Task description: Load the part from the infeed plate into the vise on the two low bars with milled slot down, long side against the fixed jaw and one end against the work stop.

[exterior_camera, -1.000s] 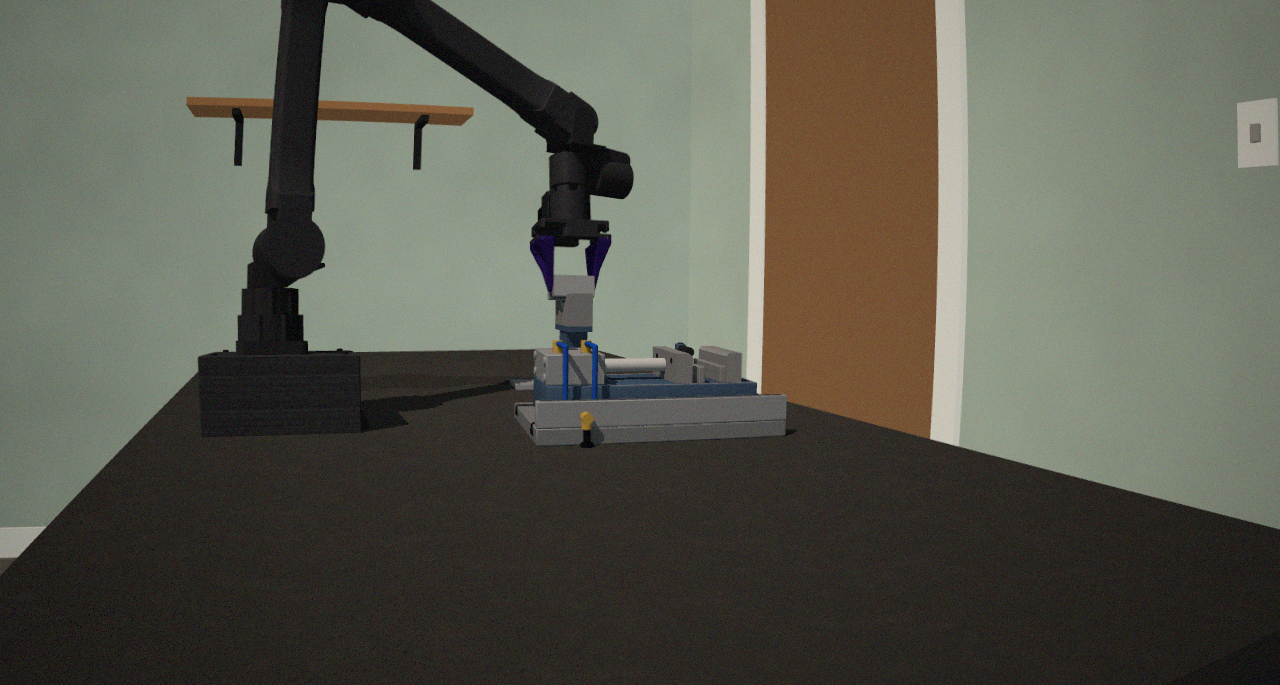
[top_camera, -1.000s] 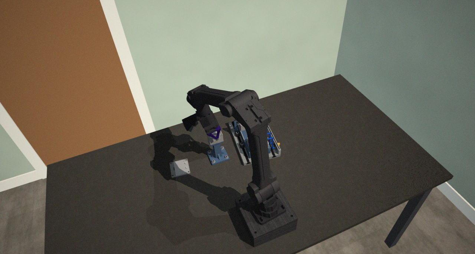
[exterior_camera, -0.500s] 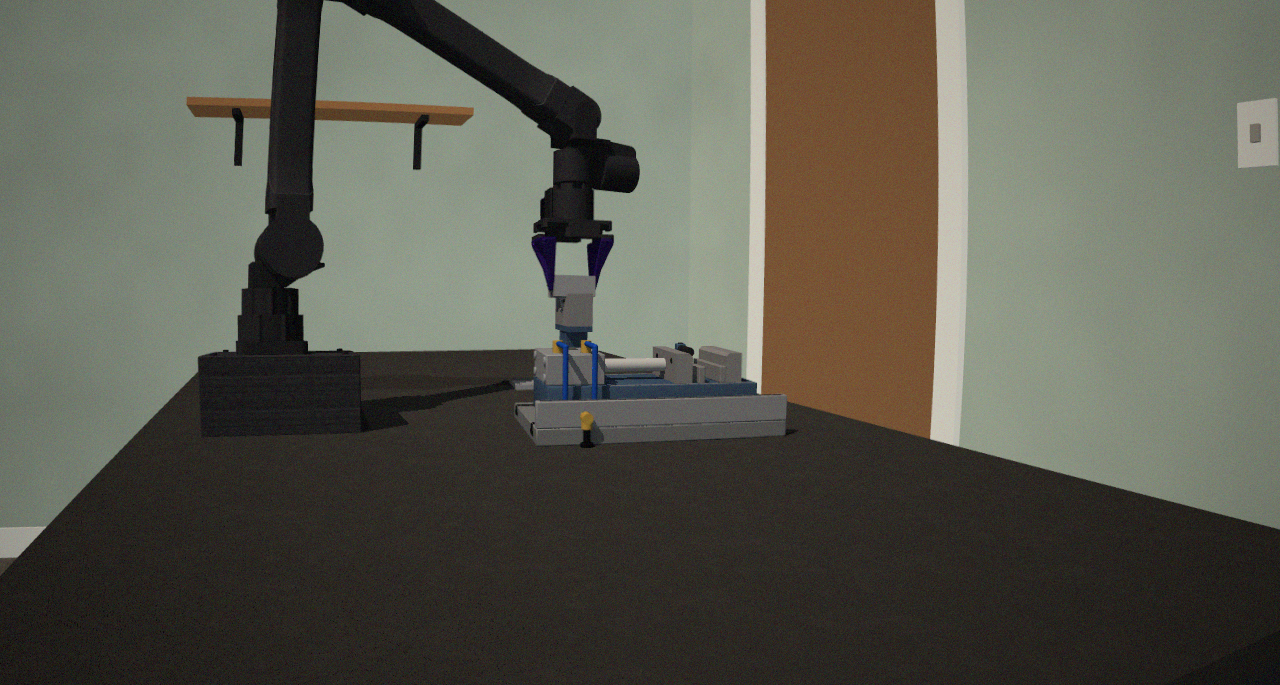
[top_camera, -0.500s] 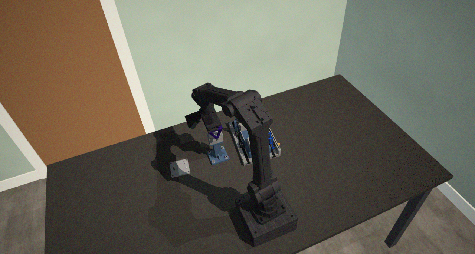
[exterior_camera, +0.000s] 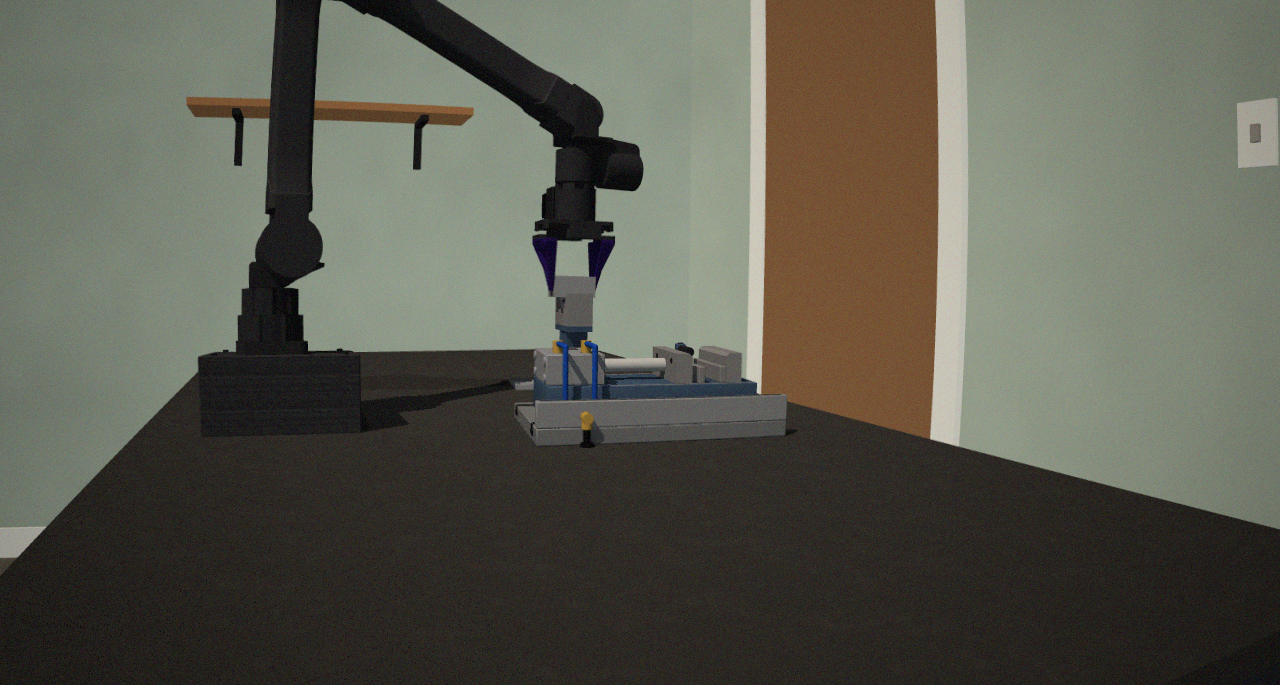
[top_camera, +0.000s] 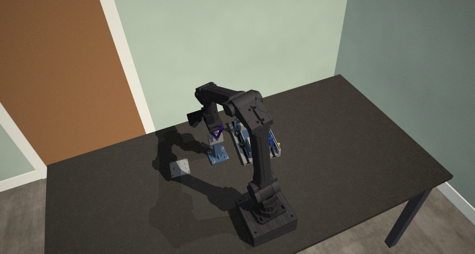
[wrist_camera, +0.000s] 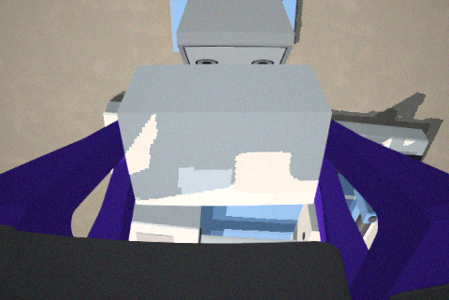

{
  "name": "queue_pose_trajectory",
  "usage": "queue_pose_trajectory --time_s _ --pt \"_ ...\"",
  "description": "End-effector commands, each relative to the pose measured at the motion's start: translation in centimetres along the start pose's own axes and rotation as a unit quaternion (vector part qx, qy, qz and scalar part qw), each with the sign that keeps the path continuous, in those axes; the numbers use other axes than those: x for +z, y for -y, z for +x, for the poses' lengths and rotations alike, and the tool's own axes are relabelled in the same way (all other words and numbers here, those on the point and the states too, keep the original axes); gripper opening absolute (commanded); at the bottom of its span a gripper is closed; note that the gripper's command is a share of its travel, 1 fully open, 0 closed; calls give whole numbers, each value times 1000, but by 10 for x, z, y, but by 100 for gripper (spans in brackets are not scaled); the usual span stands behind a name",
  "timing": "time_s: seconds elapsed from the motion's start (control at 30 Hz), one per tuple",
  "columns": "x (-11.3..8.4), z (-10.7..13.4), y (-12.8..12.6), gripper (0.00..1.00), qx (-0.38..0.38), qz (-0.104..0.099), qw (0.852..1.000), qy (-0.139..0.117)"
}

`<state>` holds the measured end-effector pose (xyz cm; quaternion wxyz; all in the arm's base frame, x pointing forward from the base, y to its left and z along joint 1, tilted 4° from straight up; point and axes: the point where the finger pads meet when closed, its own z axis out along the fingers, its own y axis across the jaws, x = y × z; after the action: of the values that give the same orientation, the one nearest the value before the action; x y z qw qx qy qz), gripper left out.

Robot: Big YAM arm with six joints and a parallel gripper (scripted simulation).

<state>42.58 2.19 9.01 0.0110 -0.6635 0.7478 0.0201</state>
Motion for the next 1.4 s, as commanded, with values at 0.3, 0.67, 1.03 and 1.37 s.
queue_pose_trajectory --time_s 0.3,0.67,1.03,1.37 --pt "-24 3 13 0 -1 34 999 16" --pt "-23 2 12 0 -1 33 999 17" --pt "-23 2 12 0 -1 33 999 17" --pt "-23 2 12 0 -1 33 999 17"
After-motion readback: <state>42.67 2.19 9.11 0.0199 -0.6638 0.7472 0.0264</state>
